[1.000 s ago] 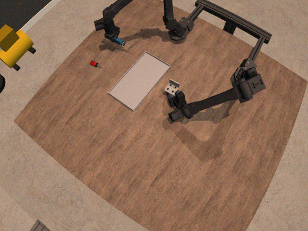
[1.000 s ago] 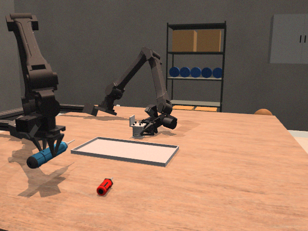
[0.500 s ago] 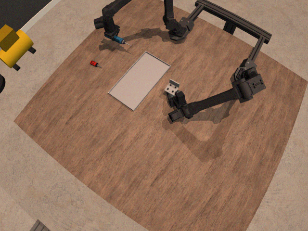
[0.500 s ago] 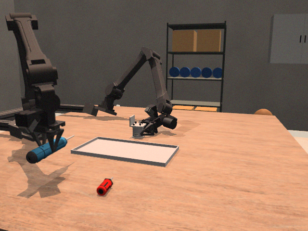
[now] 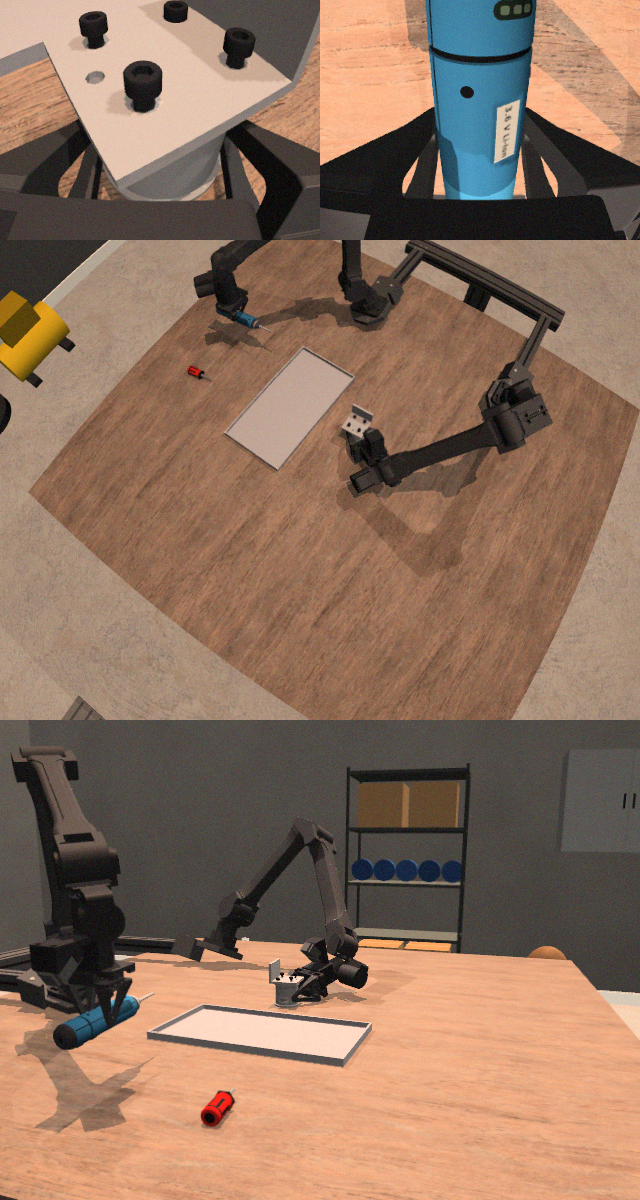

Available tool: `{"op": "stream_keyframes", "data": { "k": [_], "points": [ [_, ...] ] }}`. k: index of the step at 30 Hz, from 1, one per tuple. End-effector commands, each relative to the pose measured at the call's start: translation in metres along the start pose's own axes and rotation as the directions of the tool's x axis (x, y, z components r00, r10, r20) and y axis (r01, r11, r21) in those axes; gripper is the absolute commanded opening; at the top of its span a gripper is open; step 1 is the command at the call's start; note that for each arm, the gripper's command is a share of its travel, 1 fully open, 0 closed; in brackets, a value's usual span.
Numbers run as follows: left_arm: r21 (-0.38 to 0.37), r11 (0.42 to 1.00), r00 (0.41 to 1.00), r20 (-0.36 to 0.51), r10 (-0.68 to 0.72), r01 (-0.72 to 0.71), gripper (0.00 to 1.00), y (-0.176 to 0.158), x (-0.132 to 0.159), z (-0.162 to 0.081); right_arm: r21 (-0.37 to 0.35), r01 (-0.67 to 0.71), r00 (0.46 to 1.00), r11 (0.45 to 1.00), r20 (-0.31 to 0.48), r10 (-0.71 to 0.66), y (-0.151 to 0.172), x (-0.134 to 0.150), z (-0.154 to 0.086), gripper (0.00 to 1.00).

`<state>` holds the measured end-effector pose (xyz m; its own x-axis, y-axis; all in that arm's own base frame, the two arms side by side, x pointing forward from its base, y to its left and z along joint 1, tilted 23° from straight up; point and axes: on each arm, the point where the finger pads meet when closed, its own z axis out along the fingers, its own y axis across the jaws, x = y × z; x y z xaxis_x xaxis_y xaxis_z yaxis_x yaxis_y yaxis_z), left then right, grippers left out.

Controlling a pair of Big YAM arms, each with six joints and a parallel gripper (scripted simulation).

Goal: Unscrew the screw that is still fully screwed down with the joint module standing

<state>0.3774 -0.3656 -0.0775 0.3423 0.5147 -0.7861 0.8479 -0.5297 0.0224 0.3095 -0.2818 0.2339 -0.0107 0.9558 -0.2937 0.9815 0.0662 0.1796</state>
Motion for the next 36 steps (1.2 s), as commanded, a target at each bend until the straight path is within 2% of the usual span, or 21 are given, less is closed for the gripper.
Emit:
{"op": "stream_keyframes", "data": {
  "k": [1,5,17,36],
  "points": [
    [-0.011,1.000,1.000,0.001,0.017,-0.017,0.59,0.008,-0.004,-0.003,-0.092,-0.004,0.996,0.996,0.083,0.011,0.025,-0.022,-0.057,0.42],
    [-0.011,1.000,1.000,0.001,0.017,-0.017,0.59,0.008,-0.004,-0.003,-0.092,-0.003,0.996,0.996,0.083,0.011,0.025,-0.022,-0.057,0.42],
    [-0.011,1.000,1.000,0.001,0.017,-0.017,0.59,0.008,-0.004,-0.003,-0.093,-0.006,0.996,0.996,0.084,0.013,0.024,-0.021,-0.078,0.42],
    [-0.011,1.000,1.000,0.001,0.017,-0.017,0.59,0.008,-0.004,-0.003,-0.093,-0.004,0.996,0.996,0.084,0.012,0.023,-0.020,-0.088,0.42]
  ]
}}
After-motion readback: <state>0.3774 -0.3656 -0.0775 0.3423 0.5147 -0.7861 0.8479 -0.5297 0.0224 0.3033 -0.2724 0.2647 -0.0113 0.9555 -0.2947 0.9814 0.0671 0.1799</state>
